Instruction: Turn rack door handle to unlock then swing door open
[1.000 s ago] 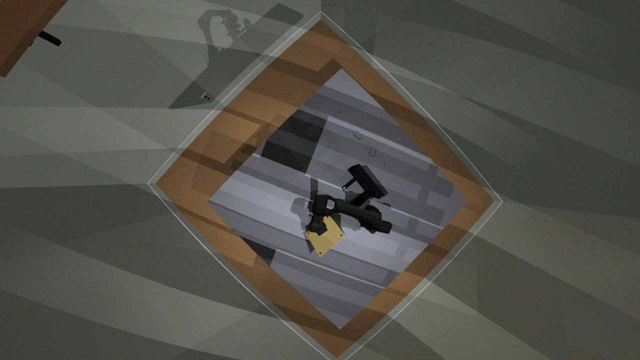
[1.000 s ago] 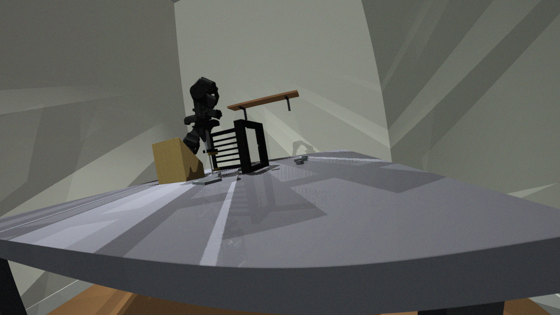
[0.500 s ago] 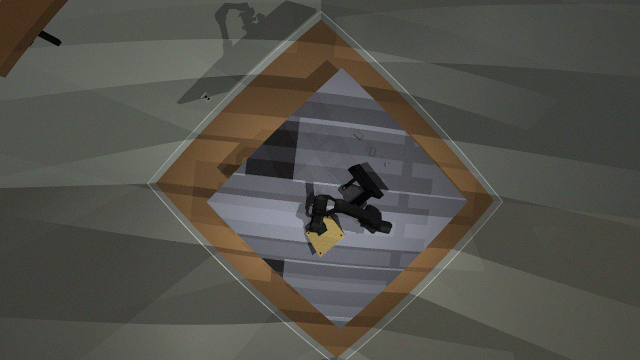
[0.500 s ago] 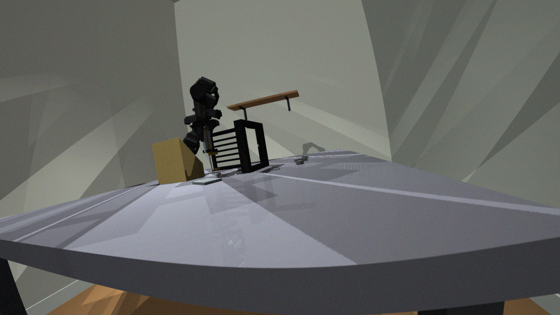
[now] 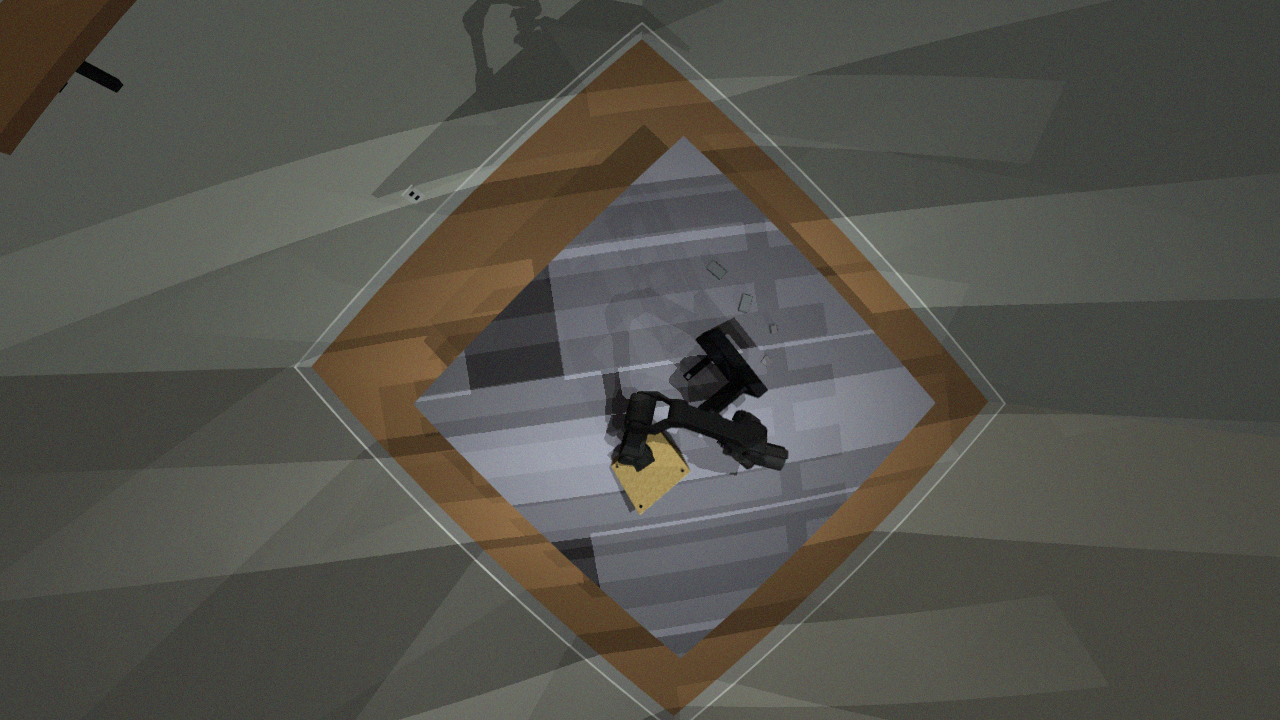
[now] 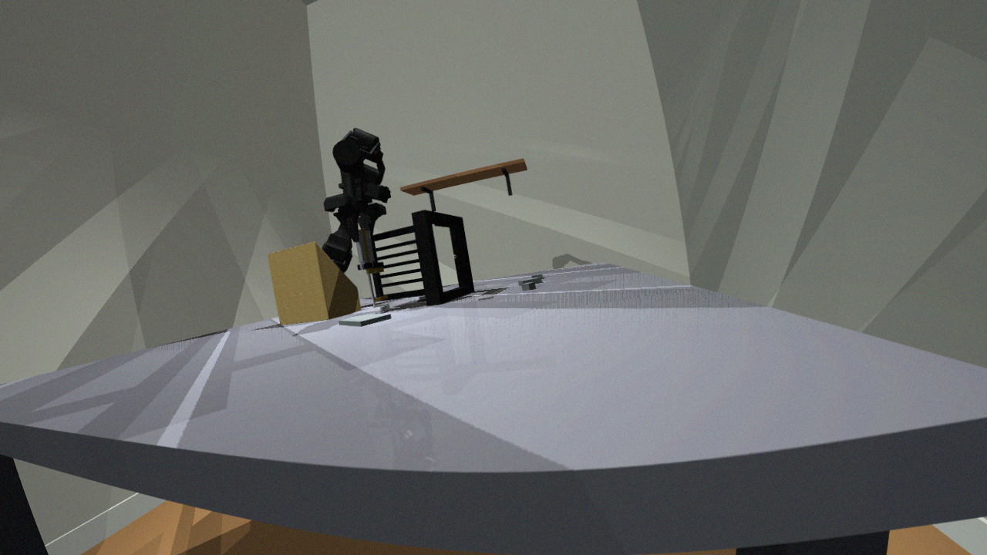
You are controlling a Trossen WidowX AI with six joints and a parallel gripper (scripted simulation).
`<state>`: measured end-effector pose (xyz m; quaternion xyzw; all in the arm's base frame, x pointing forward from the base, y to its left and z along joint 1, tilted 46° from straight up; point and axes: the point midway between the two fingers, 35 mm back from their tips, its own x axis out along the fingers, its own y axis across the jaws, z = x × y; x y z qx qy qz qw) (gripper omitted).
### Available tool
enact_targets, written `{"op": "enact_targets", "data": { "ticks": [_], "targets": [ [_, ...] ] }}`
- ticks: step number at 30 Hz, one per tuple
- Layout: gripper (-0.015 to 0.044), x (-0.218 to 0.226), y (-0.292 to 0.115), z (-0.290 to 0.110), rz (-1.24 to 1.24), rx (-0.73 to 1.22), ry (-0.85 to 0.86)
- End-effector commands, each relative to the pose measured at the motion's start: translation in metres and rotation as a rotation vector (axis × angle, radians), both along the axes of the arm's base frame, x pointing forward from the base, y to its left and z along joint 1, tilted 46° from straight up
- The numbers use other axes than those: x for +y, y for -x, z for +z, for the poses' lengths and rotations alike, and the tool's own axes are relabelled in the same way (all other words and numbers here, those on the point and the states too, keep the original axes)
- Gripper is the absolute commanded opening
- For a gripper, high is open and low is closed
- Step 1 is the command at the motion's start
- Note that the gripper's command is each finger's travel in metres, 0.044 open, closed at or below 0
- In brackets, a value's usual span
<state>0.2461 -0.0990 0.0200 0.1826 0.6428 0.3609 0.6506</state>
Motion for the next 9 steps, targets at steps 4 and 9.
{"op": "enact_targets", "data": {
  "ticks": [4, 9],
  "targets": [
    [0.0283, -0.0090, -0.0019, 0.0063, 0.002, -0.005, 0.009],
    [0.0283, -0.0135, -0.0024, 0.0109, 0.002, -0.005, 0.009]
  ]
}}
